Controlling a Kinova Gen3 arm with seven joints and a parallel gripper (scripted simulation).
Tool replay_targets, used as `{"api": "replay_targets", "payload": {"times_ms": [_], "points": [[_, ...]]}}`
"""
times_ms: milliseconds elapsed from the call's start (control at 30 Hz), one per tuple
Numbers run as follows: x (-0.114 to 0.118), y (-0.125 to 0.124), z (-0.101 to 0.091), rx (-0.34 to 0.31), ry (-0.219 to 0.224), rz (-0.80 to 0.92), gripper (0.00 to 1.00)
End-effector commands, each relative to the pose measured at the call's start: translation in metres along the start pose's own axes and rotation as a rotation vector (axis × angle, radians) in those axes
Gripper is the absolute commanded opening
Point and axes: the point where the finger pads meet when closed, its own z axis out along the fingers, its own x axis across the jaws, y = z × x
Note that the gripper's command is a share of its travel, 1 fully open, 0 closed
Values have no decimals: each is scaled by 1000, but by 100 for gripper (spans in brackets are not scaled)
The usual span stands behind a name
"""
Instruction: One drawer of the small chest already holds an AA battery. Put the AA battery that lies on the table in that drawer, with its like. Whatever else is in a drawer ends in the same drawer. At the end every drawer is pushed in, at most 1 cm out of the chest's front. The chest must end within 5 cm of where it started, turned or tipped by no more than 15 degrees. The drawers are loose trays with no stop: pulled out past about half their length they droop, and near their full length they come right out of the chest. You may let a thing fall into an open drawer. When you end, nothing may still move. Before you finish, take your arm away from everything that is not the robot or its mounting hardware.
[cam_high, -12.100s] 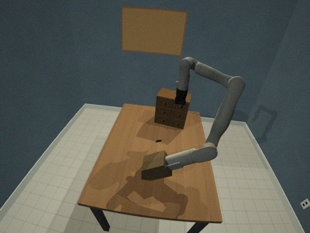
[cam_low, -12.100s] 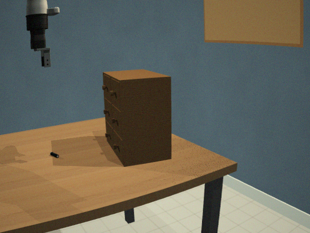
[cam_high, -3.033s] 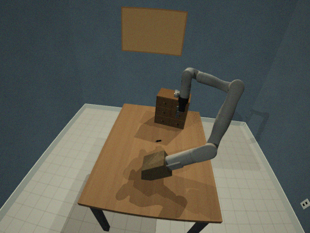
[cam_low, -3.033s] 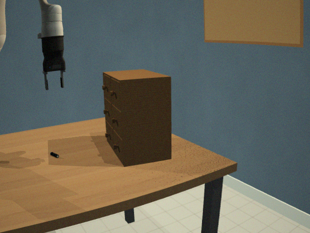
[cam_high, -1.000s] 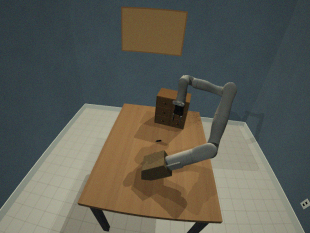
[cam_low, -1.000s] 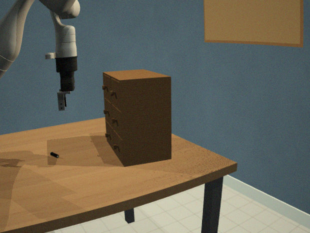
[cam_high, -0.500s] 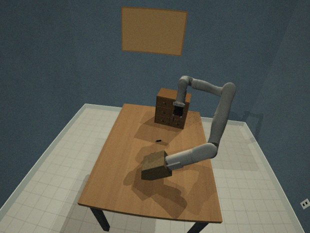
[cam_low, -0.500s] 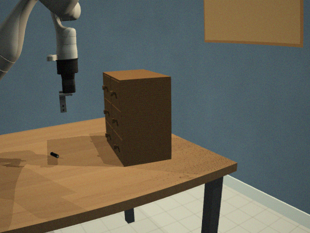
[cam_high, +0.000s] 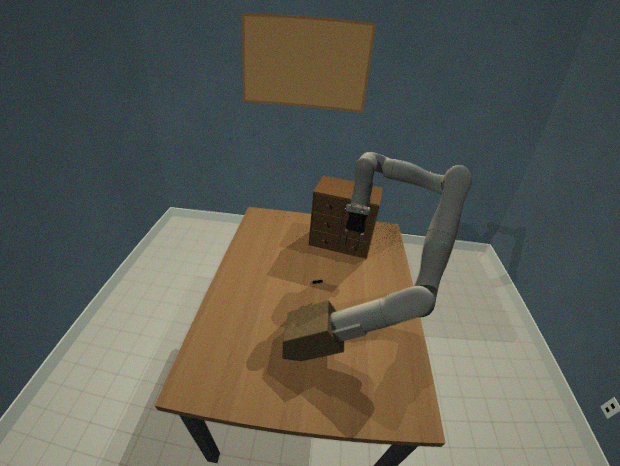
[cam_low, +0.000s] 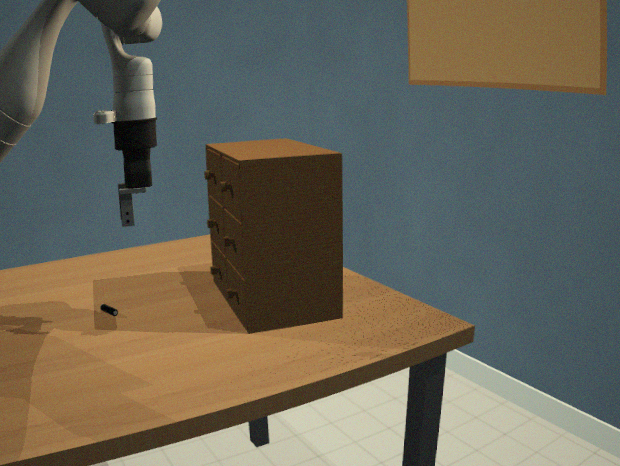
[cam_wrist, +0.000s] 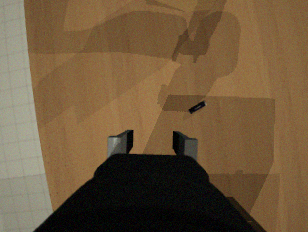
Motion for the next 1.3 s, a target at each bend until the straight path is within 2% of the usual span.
{"api": "replay_targets", "payload": {"times_ms": [0, 367, 633, 800, 1133, 1200, 1267], "points": [[0, 0, -1, -1, 1, -1, 100], [0, 0, 0, -4, 1, -2, 100], [0, 2, 3, -39, 1, -2, 100], [0, 7, 9, -116, 1, -2, 100], [0, 22, 31, -381, 1, -1, 100], [0, 22, 31, -381, 1, -1, 100], [0, 25, 35, -439, 1, -2, 100]]}}
